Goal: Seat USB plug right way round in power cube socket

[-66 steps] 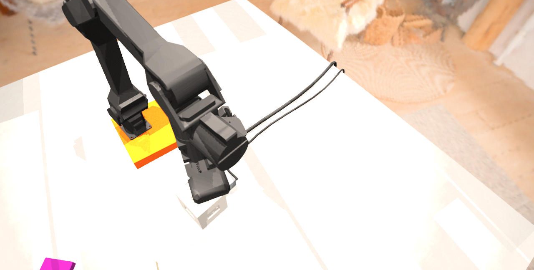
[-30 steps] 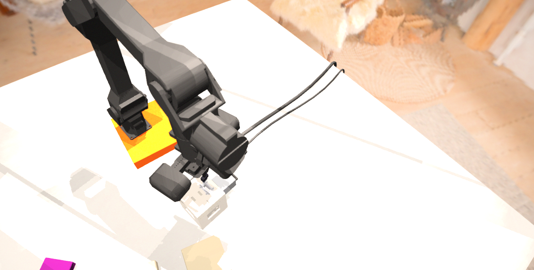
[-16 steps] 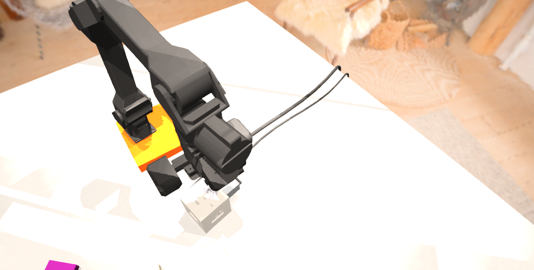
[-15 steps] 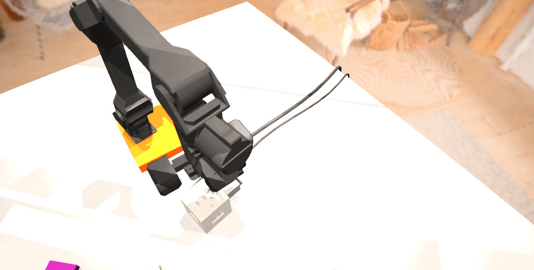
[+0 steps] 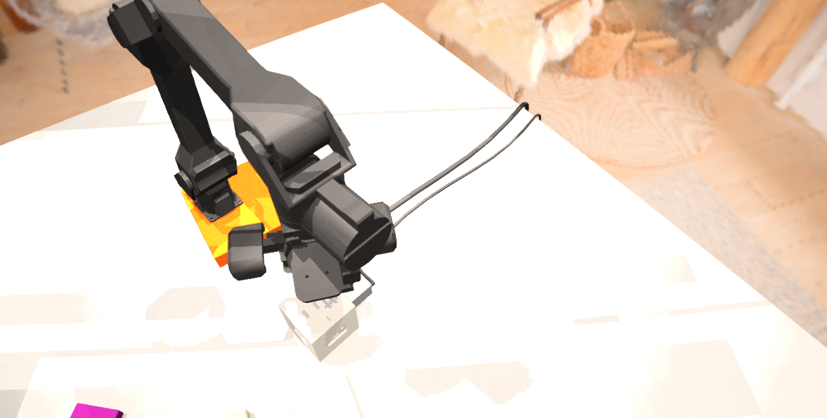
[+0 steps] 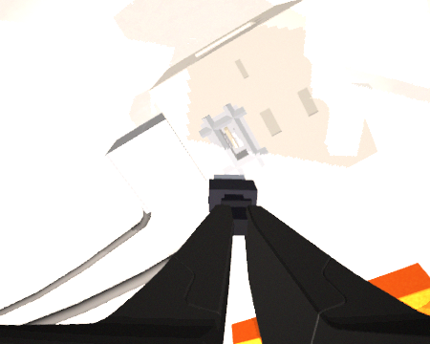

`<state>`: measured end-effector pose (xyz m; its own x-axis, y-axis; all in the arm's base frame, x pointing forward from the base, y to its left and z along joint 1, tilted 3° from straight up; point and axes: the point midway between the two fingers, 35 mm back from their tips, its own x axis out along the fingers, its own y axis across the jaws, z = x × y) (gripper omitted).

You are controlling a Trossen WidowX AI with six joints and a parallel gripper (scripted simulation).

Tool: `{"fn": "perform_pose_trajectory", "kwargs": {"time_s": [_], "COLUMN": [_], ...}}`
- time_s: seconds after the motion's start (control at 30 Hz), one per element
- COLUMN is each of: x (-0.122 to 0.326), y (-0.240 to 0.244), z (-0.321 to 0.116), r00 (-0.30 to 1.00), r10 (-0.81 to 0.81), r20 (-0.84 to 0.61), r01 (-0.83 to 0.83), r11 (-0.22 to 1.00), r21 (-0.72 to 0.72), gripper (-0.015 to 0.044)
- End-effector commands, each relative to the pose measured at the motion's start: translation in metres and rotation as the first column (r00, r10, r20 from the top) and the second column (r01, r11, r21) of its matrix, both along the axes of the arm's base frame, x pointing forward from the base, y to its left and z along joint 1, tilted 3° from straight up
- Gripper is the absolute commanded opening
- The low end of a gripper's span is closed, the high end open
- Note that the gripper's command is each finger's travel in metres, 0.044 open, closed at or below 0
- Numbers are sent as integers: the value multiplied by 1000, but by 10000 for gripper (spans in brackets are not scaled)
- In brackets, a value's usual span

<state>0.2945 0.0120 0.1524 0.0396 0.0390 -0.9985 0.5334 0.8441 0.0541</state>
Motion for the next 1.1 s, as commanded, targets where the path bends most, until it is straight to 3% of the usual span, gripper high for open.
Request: {"fn": "perform_pose_trajectory", "kwargs": {"time_s": [0.0, 0.5, 1.07], "x": [0, 0, 0], "y": [0, 0, 0], "z": [0, 0, 0], "r00": [995, 883, 594], "r10": [-97, -470, -803], "r20": [-5, -24, -48], "r01": [97, 470, 804], "r11": [995, 883, 594], "r21": [3, 13, 15], "gripper": [0, 0, 0]}}
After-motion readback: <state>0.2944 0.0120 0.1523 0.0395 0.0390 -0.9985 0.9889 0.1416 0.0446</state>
